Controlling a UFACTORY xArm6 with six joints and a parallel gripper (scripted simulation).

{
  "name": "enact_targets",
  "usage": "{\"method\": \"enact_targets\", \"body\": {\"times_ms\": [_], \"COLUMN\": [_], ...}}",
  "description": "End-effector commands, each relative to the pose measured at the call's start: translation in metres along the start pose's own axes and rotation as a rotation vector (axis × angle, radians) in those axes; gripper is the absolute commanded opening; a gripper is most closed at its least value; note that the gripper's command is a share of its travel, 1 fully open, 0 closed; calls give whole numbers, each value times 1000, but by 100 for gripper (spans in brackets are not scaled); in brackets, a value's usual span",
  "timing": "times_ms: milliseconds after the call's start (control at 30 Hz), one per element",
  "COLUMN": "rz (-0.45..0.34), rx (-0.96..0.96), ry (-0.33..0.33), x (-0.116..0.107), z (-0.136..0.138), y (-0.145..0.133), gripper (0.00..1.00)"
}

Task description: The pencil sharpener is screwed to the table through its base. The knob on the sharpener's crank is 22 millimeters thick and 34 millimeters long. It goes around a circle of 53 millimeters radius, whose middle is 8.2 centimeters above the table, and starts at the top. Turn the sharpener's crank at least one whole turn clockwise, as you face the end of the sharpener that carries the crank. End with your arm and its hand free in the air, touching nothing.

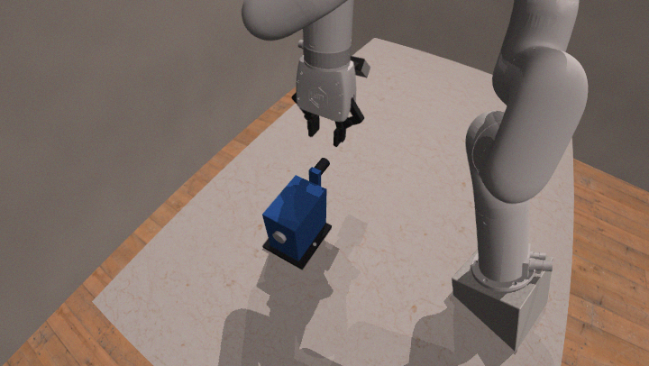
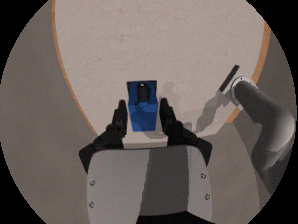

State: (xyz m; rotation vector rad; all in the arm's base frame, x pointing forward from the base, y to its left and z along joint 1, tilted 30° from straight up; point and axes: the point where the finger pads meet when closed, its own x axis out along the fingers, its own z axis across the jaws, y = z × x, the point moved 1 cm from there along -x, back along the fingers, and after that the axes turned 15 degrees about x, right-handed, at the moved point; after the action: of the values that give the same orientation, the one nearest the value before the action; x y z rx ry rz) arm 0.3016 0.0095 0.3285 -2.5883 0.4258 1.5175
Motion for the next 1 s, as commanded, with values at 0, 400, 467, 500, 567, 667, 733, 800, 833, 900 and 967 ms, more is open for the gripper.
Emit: {"method": "enact_targets", "body": {"times_ms": [0,400,467,500,567,667,733,800,833,900,967], "rz": [-1,-1,-1,-1,-1,-1,-1,-1,-1,-1,-1], "rx": [1,1,1,1,1,1,1,1,1,1,1], "ry": [2,2,2,2,2,2,2,2,2,2,2], "x": [2,18,18,19,22,27,30,32,34,36,38], "z": [-1,0,0,0,0,0,0,0,0,0,0], "y": [0,-1,-1,-1,-1,-1,-1,-2,-2,-2,-2], "gripper": [54,54,54,54,54,54,54,54,54,54,54]}}
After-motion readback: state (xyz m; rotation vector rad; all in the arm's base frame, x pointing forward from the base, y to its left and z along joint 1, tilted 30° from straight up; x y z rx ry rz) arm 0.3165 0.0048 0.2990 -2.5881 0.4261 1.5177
